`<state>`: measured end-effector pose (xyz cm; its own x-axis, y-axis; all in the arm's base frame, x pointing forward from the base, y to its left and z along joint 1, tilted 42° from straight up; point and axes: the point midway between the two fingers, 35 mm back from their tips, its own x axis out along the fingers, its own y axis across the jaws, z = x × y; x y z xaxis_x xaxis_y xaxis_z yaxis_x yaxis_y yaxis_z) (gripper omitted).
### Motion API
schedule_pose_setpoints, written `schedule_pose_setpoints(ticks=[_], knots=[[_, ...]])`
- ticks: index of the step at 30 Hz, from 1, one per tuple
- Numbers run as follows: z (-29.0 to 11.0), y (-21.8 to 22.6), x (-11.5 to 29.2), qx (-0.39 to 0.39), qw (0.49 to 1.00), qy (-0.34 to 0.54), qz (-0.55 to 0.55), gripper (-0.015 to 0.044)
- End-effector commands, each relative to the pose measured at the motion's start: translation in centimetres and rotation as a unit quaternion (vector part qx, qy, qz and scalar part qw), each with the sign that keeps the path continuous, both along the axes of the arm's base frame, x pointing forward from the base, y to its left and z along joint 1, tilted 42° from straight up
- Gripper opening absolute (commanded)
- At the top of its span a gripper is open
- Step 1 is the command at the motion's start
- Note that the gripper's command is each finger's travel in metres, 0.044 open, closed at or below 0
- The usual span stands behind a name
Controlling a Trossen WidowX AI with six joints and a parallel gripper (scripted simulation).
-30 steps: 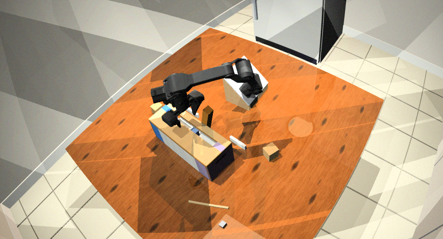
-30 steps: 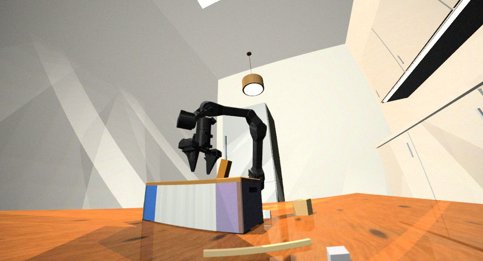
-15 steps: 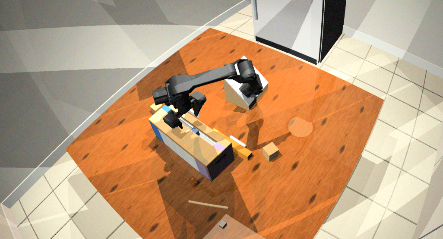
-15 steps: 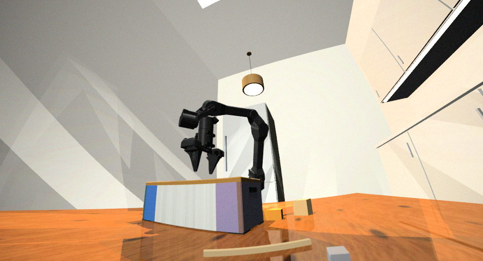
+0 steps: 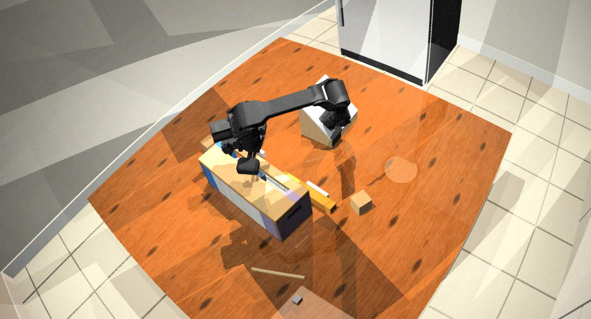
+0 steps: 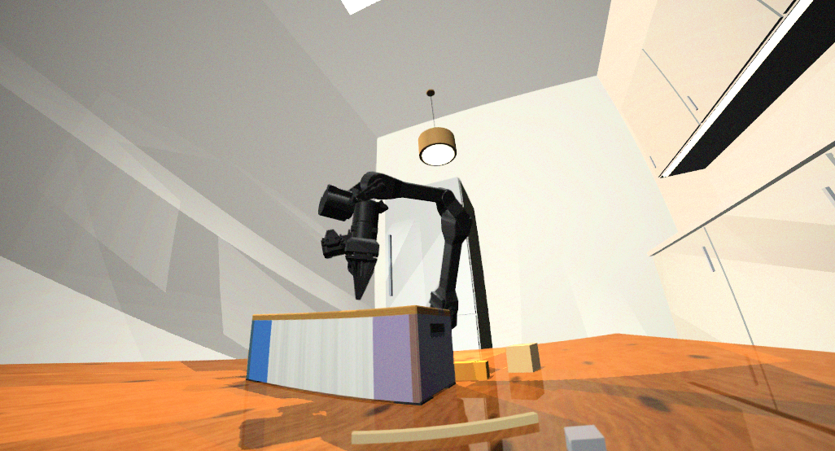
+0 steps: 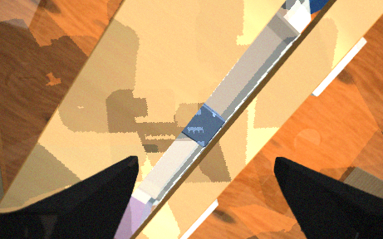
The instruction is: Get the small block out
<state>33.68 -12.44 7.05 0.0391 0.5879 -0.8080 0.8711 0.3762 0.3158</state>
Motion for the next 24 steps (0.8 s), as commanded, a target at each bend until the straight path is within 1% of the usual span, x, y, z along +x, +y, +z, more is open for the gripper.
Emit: schedule_pose_setpoints(ticks=[1,4,7,8,15,24], knots=[[0.6,1.2,-1.1,-0.04,0.946,-0.17,0.272,0.04],[0.9,1.7,-1.6,-0.054,0.884,-0.243,0.396,0.04],[1.2,2.2,-2.0,-0.064,0.8,-0.307,0.512,0.04],[1.3,2.4,-2.2,-0.067,0.78,-0.318,0.535,0.04],[1.6,2.9,-2.9,-0.073,0.629,-0.386,0.671,0.04],[2.1,3.7,-3.8,-0.064,0.393,-0.441,0.804,0.04]])
